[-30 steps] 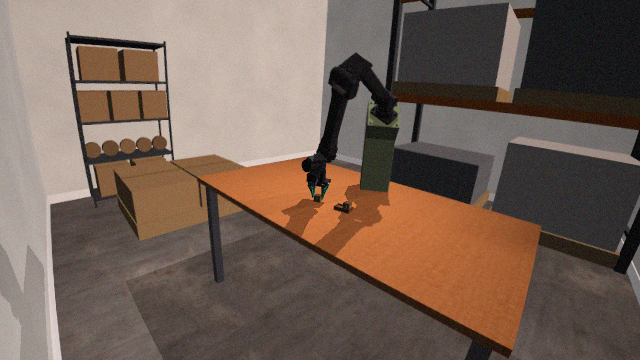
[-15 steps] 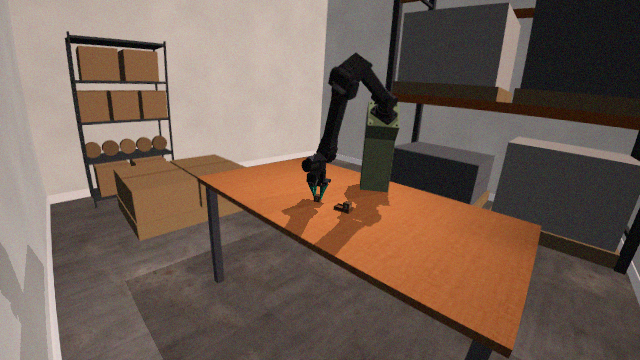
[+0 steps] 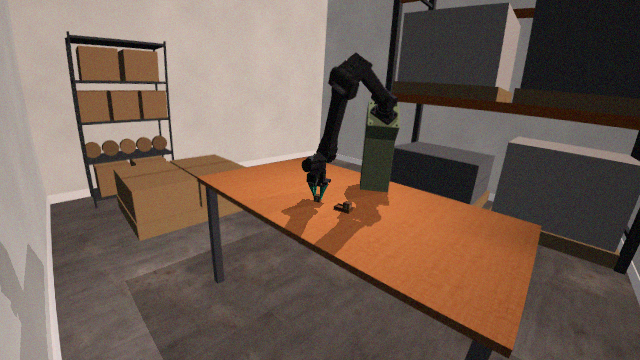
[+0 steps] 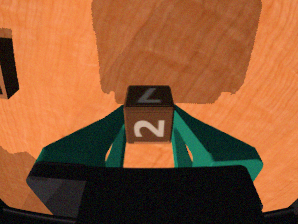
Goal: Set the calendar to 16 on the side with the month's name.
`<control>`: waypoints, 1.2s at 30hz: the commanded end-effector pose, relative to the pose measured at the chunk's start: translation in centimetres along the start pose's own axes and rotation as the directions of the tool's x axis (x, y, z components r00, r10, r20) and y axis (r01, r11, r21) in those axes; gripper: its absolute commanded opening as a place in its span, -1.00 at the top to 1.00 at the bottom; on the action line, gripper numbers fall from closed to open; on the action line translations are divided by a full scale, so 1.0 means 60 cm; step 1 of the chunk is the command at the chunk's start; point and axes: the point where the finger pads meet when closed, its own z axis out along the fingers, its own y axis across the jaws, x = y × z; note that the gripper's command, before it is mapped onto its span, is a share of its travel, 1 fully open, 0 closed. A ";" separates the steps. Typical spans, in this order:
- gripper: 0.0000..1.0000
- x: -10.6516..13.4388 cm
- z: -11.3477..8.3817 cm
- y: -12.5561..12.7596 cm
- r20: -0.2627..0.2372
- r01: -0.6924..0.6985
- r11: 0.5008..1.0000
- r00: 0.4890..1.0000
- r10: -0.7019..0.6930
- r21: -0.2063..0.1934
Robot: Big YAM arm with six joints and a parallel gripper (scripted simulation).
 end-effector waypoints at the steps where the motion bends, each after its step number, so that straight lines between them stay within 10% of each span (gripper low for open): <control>1: 0.44 0.012 0.012 0.018 -0.013 -0.007 1.000 1.000 0.007 -0.016; 14: 0.44 0.028 0.005 0.026 -0.032 -0.019 1.000 0.999 0.018 -0.023; 36: 0.44 0.005 -0.177 -0.001 -0.001 -0.005 1.000 1.000 0.005 0.005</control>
